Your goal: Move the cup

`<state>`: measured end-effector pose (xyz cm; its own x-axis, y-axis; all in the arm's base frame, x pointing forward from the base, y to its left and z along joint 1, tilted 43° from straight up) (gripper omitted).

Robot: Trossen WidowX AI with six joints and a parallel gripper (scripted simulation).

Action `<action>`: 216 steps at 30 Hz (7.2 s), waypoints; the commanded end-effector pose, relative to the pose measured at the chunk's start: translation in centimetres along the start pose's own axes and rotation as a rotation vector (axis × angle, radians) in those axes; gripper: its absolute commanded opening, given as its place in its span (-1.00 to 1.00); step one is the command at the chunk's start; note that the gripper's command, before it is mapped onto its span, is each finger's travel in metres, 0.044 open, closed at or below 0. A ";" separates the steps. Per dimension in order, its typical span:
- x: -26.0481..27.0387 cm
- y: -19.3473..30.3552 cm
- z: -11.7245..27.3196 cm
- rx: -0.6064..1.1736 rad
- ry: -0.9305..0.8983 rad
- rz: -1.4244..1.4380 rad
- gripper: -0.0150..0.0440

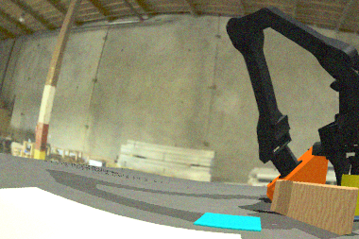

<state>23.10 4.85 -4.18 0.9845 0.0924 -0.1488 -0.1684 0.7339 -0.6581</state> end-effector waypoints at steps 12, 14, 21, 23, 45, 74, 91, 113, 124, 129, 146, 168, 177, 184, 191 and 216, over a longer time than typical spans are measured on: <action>0.0 0.0 0.0 0.000 -0.001 -0.001 -0.47; 0.0 0.0 0.1 0.000 -0.001 -0.001 -0.49; 0.3 0.1 1.9 0.002 -0.001 0.001 -0.49; 0.3 0.1 2.6 0.002 -0.002 0.002 -0.49; 0.5 0.1 8.4 -0.002 -0.001 0.005 -0.49; 0.9 -3.1 8.0 -0.004 -0.001 0.006 -0.49; 1.4 -8.0 8.2 -0.006 -0.001 0.005 -0.49; 2.0 -14.2 8.3 -0.009 0.000 0.004 -0.49; 2.3 -17.3 8.4 -0.010 -0.001 0.004 -0.49; 2.4 -18.7 8.4 -0.011 -0.001 0.003 -0.49; 2.8 -23.4 8.7 -0.013 -0.001 0.002 -0.49; 2.9 -24.1 6.9 -0.014 -0.001 0.002 -0.49; 3.0 -24.2 5.8 -0.015 -0.001 0.002 -0.49; 3.0 -24.2 4.9 -0.015 -0.002 0.002 -0.49; 3.0 -24.2 4.0 -0.015 -0.002 0.001 -0.49; 2.8 -24.3 0.6 -0.018 -0.001 0.001 -0.49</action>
<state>30.15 -11.97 12.24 0.9855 0.0930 -0.1423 -0.1649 0.7251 -0.6686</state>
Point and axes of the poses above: the point midway between the two fingers, 35 mm back from their tips, its own z axis back along the fingers, its own x axis across the jaws, y = z × x, the point moved 2 cm from there along z, back along the fingers, and after that the axes turned 13 degrees about -z, right-handed, at the moved point
